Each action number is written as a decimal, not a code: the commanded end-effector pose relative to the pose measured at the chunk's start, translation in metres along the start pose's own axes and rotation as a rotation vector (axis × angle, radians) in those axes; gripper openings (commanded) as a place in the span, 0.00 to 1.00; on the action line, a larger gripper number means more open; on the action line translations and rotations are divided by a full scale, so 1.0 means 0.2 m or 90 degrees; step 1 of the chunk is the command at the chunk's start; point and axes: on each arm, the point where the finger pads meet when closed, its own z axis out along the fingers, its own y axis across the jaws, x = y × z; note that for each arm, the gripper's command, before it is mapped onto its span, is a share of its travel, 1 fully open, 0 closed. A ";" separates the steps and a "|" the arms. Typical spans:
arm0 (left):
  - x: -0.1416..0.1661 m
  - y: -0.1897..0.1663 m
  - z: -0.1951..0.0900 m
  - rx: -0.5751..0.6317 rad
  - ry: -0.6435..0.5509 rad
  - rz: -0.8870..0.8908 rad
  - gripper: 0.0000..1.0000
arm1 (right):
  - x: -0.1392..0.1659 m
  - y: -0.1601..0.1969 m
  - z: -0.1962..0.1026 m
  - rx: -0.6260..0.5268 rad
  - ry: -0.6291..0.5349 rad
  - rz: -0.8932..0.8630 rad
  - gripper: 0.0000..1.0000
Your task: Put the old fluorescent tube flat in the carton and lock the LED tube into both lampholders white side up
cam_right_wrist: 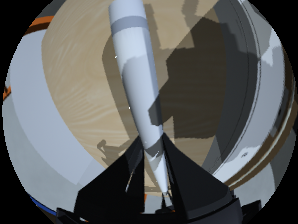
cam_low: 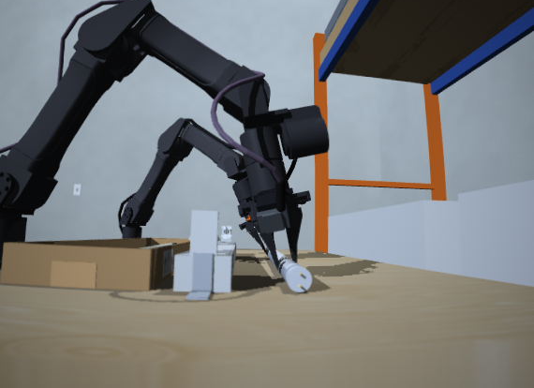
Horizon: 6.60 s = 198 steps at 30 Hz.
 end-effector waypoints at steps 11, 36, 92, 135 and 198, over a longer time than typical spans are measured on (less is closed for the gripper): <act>-0.01 0.10 -0.09 -0.038 -0.016 -0.018 0.49 | 0.00 0.00 -0.03 -0.003 -0.010 -0.007 0.11; -0.04 0.07 -0.35 -0.031 -0.019 -0.008 0.49 | 0.00 0.00 -0.03 -0.003 -0.010 -0.007 0.11; -0.21 0.00 -0.25 0.066 0.028 -0.008 0.49 | 0.00 0.00 -0.03 -0.003 -0.010 -0.007 0.11; -0.30 0.10 -0.09 0.009 -0.023 -0.011 0.11 | 0.00 0.00 -0.03 -0.003 -0.010 -0.007 0.11; -0.29 0.08 -0.05 0.018 -0.015 -0.008 0.11 | 0.11 0.01 -0.27 0.015 0.002 0.000 0.49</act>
